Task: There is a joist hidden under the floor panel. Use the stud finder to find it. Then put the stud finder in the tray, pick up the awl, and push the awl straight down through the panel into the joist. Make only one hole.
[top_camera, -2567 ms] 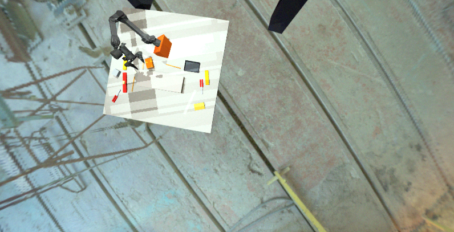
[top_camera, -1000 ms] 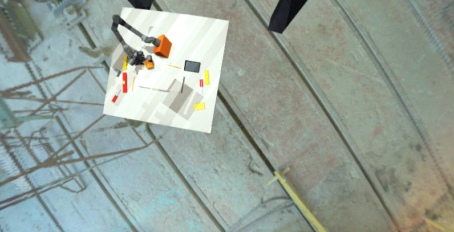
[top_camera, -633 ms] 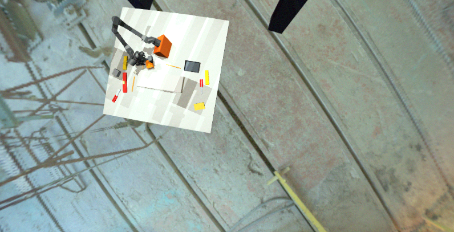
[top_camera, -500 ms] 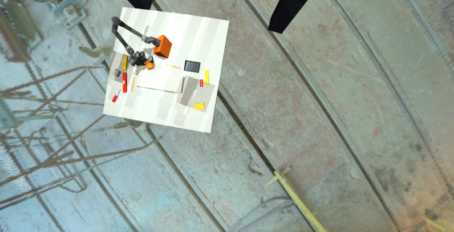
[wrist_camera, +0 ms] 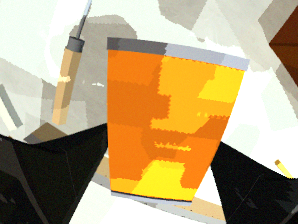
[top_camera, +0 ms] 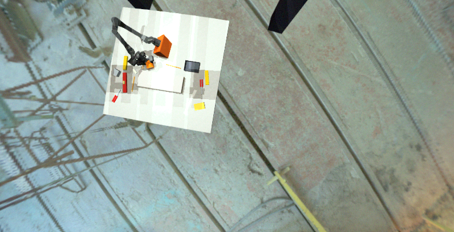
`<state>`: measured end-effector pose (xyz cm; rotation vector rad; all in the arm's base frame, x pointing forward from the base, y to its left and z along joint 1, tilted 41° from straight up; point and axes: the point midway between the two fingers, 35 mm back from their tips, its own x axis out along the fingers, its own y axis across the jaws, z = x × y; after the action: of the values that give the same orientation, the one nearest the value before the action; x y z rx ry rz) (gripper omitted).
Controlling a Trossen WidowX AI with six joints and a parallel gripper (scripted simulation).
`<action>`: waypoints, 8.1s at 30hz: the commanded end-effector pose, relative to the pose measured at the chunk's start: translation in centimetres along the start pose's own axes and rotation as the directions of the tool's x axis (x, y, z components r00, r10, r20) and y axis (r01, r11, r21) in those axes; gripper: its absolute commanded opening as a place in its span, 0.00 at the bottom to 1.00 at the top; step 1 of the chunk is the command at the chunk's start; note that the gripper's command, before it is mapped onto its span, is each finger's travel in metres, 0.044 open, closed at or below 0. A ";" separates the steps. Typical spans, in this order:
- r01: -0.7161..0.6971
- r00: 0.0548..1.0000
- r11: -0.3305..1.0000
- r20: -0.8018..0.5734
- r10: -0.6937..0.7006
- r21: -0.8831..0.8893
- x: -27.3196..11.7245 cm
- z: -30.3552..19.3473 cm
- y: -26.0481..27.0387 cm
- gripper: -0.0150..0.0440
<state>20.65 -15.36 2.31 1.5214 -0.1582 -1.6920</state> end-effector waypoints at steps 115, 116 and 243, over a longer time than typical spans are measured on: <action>0.461 0.888 0.887 -0.001 -0.461 0.016 -3.0 -0.3 -2.7 0.25; 0.467 0.884 0.884 -0.001 -0.467 0.017 -3.0 -0.3 -2.7 0.25; 0.756 0.654 0.652 -0.027 -0.756 0.052 -11.0 -0.6 5.4 1.00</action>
<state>22.68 -12.48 11.25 1.7521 0.5333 -2.3506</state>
